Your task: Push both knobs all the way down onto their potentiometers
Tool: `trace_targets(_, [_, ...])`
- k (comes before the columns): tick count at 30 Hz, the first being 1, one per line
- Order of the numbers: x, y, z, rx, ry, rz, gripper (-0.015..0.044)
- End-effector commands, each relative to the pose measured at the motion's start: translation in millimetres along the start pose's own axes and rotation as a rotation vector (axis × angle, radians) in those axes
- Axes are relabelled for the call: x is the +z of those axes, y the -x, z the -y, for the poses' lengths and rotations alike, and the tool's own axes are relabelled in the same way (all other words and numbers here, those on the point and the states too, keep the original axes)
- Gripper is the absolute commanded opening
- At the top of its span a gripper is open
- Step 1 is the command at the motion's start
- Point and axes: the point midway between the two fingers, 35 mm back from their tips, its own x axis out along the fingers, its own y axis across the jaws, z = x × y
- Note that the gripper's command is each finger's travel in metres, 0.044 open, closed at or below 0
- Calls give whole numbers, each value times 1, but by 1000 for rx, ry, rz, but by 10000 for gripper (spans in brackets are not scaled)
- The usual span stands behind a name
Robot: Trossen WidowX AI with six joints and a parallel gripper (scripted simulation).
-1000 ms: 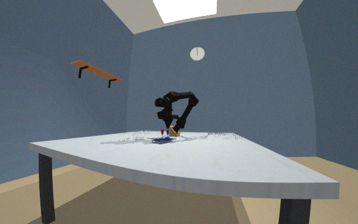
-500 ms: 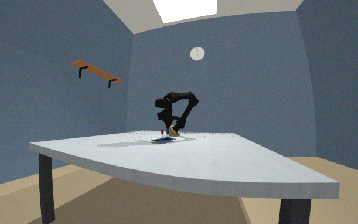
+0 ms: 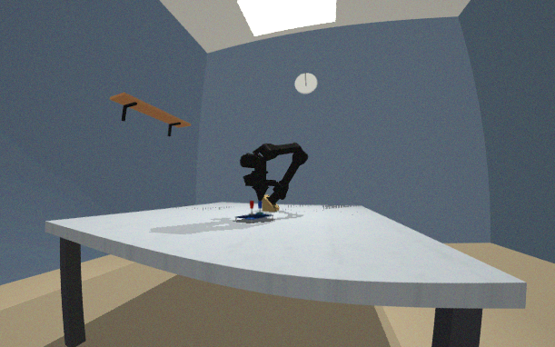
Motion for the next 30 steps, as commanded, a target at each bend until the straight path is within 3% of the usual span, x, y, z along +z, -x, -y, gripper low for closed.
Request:
trace_targets(1, [0, -1, -1, 4, -5, 1, 0])
trace_targets(30, [0, -6, -1, 4, -5, 1, 0])
